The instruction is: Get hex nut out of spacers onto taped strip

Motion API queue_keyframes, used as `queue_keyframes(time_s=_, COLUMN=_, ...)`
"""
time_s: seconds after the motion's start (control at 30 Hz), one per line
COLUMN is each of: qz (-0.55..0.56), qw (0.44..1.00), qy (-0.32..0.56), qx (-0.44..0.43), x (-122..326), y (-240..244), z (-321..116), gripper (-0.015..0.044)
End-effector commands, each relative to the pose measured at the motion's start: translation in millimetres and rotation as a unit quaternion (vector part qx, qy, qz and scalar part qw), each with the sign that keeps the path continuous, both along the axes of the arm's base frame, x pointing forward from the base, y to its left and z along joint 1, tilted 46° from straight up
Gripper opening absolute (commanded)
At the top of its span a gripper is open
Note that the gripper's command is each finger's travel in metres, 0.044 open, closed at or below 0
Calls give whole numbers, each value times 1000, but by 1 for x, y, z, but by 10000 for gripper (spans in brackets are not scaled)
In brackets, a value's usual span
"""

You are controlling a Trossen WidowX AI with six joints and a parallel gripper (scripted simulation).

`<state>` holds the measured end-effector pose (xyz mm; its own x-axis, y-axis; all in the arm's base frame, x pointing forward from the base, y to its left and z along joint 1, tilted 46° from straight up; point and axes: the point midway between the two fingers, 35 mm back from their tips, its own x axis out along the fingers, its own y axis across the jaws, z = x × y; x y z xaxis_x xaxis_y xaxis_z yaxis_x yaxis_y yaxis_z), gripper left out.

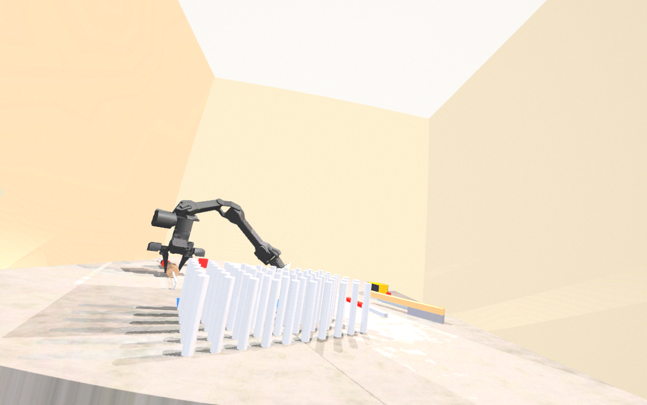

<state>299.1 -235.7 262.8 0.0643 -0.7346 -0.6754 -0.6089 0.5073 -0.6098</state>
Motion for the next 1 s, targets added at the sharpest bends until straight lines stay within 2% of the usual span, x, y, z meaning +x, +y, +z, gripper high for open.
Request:
queue_keyframes(time_s=0.0, qz=1, qw=1000, qy=1, qx=0, x=-1, y=-4, z=-5, gripper=0)
queue_keyframes(time_s=0.97, qz=14, qw=999, qy=-27, qx=-18, x=-1, y=-5, z=-6, gripper=0)
